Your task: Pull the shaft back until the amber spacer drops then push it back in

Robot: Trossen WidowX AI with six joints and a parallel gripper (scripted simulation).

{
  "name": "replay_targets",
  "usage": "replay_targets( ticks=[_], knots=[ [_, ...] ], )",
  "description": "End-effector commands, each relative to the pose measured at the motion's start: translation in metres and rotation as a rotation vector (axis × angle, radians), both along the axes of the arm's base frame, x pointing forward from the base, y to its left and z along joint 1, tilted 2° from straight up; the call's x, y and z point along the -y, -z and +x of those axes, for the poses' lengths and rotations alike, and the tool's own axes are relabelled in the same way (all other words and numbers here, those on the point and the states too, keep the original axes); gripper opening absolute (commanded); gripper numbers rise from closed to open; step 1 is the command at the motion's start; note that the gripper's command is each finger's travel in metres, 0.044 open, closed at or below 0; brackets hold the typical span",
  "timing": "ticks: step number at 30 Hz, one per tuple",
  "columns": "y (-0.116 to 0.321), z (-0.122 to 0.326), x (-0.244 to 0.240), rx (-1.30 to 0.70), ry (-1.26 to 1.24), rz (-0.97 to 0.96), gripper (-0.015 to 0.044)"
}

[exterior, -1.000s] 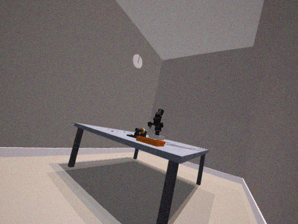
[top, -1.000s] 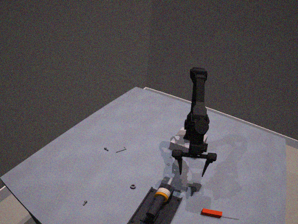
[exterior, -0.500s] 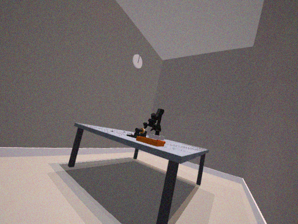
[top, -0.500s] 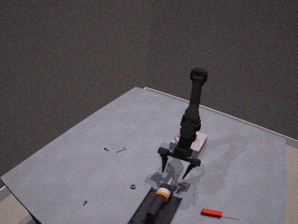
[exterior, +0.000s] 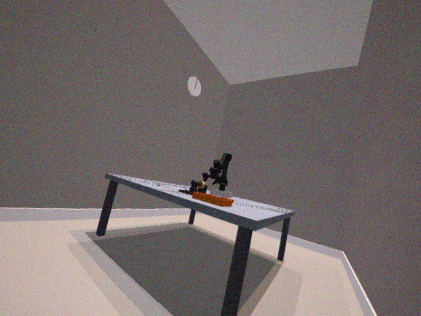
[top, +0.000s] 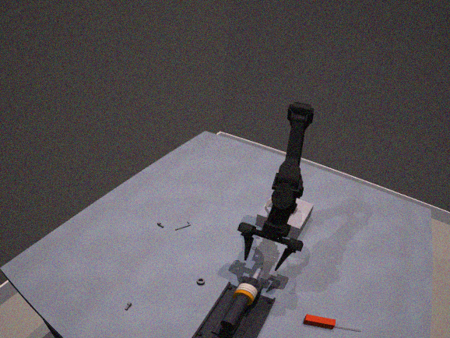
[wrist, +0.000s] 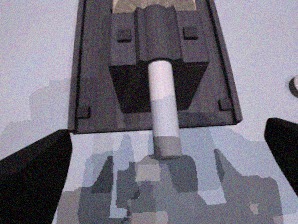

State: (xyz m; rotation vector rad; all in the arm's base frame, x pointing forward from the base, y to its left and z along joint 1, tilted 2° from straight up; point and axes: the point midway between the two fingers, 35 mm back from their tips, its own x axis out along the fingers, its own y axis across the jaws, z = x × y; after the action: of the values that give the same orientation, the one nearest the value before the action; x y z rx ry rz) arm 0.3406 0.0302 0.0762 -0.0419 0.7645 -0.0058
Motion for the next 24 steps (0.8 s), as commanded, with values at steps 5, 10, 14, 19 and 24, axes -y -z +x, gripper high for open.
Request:
replay_targets(
  ticks=[5, 10, 14, 19, 24],
  knots=[
    [0.0000, 0.0002, -0.0003, 0.002, -0.004, 0.000, 0.0440],
    [0.0000, -0.0011, -0.0003, 0.002, -0.004, 0.000, 0.0440],
    [0.0003, -0.0058, -0.0002, 0.001, -0.004, 0.000, 0.0440],
    [0.0003, -0.0058, -0.0002, 0.001, -0.004, 0.000, 0.0440],
    [0.0003, -0.0058, -0.0002, 0.001, -0.004, 0.000, 0.0440]
  ],
)
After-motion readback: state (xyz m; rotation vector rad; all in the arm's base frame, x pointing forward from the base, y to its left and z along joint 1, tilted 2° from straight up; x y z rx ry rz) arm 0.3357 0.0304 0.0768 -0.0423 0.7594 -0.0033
